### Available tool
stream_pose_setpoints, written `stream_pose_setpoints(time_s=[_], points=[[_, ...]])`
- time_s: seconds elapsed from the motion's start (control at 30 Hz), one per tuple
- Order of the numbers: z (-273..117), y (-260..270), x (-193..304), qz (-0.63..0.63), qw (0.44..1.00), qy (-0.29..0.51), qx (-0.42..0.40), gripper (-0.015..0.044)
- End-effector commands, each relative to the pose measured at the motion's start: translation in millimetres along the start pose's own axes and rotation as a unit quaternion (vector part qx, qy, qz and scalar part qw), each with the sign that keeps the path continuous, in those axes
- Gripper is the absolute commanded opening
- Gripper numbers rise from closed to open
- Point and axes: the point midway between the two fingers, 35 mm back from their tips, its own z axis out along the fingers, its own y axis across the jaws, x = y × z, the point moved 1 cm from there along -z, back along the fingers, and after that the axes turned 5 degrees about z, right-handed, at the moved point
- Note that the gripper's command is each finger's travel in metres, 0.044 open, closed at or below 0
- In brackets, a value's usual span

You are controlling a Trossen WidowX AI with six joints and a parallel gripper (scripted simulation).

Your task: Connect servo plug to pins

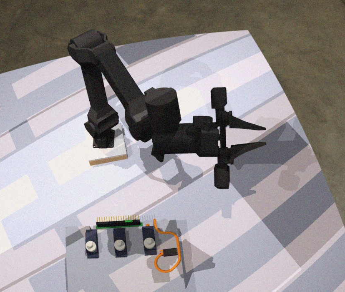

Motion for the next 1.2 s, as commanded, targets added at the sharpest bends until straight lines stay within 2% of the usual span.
stream_pose_setpoints(time_s=[0.0, 0.57, 1.17], points=[[-15, -7, -14, -0.029, 0.998, -0.033, 0.034, 0.0115], [-91, -30, -67, -0.158, 0.956, -0.152, 0.193, 0.0115], [-185, -40, -98, -0.273, 0.853, -0.226, 0.383, 0.0115]])
